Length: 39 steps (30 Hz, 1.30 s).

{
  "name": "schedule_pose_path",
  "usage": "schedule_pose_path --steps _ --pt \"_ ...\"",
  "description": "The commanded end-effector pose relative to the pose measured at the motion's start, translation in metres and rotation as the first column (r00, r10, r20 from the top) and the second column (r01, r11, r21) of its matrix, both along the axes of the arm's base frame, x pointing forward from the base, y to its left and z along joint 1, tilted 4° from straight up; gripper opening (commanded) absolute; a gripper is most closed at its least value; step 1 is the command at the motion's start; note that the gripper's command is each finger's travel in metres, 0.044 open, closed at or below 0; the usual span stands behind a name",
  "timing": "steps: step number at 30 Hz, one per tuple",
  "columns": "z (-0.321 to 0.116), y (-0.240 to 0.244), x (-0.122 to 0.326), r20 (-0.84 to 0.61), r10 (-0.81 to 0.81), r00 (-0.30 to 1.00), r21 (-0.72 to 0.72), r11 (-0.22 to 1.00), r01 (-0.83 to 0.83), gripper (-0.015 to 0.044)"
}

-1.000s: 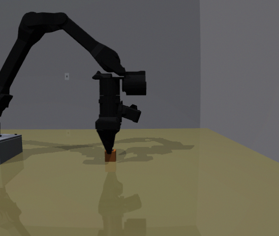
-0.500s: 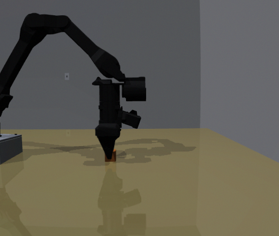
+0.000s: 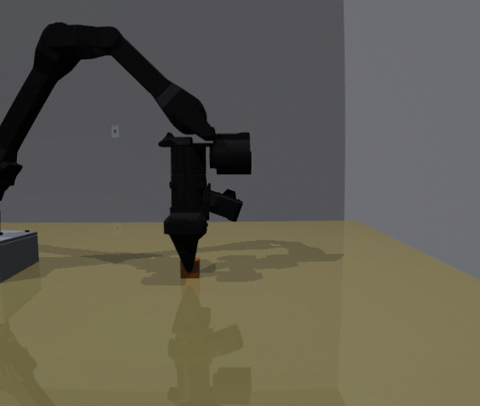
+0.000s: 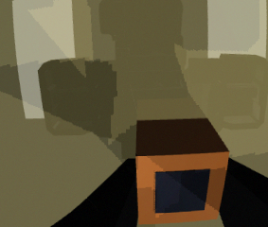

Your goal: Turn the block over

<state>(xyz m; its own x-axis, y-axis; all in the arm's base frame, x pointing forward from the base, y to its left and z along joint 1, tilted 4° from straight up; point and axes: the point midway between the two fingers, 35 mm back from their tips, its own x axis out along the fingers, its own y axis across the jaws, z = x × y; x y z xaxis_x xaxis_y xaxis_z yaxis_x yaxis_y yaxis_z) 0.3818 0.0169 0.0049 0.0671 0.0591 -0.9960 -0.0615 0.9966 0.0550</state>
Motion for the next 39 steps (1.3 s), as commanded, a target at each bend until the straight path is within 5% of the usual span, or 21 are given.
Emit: schedule_pose_path --steps 1,8,18,39 --pt "0.0 0.001 0.0 0.001 -0.004 1.0 0.004 1.0 0.004 0.0078" --pt "0.005 0.0 0.0 0.001 -0.004 1.0 0.004 1.0 0.004 0.0" --pt "0.029 -0.001 -0.001 0.011 -0.005 1.0 0.004 1.0 0.005 0.0" --pt "0.018 -0.001 0.001 0.322 -0.027 0.946 0.025 0.999 0.02 0.0"
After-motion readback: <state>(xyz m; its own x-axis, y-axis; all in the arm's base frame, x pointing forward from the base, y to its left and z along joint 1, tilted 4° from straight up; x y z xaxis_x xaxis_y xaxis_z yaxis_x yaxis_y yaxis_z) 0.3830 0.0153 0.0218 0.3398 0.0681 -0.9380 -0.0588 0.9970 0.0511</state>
